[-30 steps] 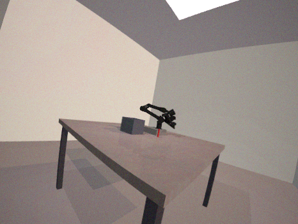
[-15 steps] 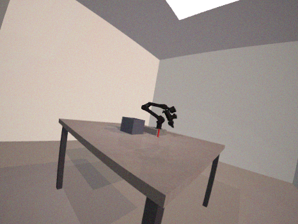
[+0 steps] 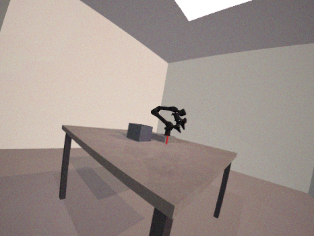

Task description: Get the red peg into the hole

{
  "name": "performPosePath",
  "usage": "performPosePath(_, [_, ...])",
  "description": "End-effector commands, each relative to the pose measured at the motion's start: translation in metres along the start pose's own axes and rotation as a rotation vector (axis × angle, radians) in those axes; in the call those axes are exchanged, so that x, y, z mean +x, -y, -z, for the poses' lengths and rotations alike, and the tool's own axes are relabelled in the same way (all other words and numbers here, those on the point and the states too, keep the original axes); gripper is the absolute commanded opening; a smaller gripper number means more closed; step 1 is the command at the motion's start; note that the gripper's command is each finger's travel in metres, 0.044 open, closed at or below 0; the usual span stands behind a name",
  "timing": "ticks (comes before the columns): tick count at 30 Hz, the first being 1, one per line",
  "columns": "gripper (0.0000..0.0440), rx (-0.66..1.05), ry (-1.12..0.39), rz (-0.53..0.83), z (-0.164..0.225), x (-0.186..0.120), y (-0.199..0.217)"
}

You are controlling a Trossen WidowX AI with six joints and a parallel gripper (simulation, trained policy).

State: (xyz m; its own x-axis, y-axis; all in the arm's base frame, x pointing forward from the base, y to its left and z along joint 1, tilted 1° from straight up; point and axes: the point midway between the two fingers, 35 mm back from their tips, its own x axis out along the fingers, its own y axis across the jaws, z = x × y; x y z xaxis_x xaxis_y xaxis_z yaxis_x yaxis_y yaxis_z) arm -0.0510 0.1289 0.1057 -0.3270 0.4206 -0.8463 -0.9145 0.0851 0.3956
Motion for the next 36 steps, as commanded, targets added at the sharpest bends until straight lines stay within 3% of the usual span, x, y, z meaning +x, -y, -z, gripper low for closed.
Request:
performPosePath(1, [0.044,0.109,0.007,0.049,-0.005,-0.007,0.006])
performPosePath(36, [0.044,1.245,0.206,0.442,-0.034,-0.081,0.07])
